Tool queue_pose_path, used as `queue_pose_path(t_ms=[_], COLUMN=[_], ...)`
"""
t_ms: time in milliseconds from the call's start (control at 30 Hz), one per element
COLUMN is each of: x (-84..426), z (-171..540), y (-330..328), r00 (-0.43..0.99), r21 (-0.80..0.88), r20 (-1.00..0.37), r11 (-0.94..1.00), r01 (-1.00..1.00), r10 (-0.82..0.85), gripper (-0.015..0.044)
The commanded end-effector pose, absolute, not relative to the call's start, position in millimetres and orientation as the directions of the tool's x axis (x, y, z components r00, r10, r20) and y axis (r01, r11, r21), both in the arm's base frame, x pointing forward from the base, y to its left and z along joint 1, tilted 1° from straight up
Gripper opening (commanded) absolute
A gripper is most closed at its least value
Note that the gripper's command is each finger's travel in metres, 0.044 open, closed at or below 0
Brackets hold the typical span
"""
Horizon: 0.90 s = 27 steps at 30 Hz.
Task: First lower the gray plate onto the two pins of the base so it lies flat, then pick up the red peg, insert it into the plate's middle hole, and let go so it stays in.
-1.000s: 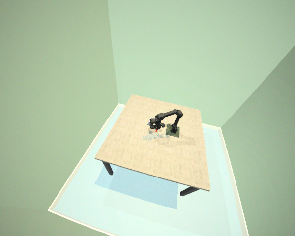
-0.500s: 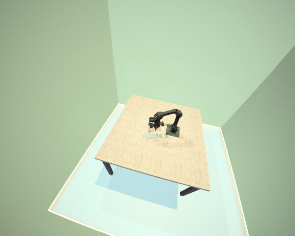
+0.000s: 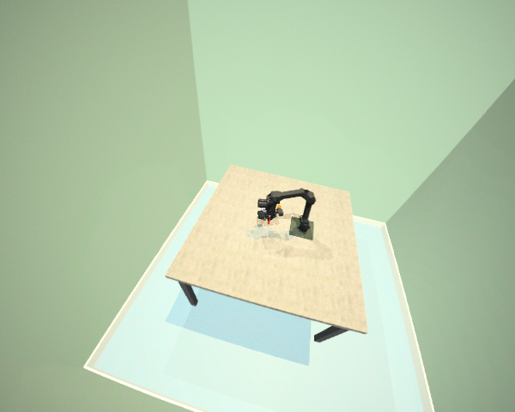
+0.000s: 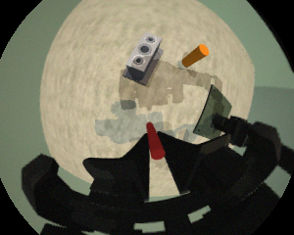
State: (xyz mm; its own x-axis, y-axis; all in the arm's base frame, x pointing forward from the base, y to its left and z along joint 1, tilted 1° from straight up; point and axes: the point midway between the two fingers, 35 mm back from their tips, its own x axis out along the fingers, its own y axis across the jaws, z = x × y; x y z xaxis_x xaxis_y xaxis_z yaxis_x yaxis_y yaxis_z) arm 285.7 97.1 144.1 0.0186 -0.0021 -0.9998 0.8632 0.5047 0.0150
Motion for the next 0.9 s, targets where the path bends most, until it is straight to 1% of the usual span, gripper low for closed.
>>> queue_pose_path(t_ms=[0,867], x=[296.1,337.3], z=[147.9,150.8], y=[87.1,20.2], r00=[0.029,0.031], r21=[0.023,0.022], r20=[-1.000,-0.999], r11=[0.510,0.504], r01=[0.860,0.863], r10=[-0.005,-0.008], gripper=[0.0000,0.0000])
